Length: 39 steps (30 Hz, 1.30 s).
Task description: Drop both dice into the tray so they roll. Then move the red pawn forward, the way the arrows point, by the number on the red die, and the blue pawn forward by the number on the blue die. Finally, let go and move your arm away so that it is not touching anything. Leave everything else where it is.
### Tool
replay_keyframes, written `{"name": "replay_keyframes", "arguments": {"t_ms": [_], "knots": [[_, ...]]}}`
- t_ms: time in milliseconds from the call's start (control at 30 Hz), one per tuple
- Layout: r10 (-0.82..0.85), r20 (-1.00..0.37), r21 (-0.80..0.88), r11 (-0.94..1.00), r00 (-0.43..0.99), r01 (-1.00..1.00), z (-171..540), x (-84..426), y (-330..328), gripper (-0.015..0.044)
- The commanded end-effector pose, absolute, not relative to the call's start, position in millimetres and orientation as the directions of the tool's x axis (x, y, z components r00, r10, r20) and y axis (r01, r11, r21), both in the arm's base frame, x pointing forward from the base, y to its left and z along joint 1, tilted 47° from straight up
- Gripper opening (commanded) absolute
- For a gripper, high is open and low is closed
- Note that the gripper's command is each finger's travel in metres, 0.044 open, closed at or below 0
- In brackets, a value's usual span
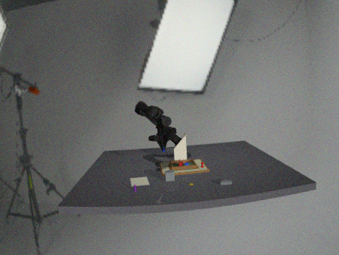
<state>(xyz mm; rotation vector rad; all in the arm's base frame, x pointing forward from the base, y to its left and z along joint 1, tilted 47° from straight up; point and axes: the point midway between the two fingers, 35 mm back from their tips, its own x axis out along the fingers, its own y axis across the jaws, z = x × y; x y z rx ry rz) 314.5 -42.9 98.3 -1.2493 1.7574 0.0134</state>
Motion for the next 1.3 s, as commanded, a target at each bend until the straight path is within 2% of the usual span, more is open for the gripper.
{"name": "replay_keyframes", "arguments": {"t_ms": [0,933,1267], "knots": [[-0.727,-0.686,-0.480,0.483,-0.029,-0.732,110,314,-34,0.0000],[-0.726,-0.687,-0.484,0.483,-0.025,-0.730,-10,384,-21,0.0000],[-0.726,-0.687,-0.484,0.483,-0.025,-0.730,-28,387,-31,0.0000]]}}
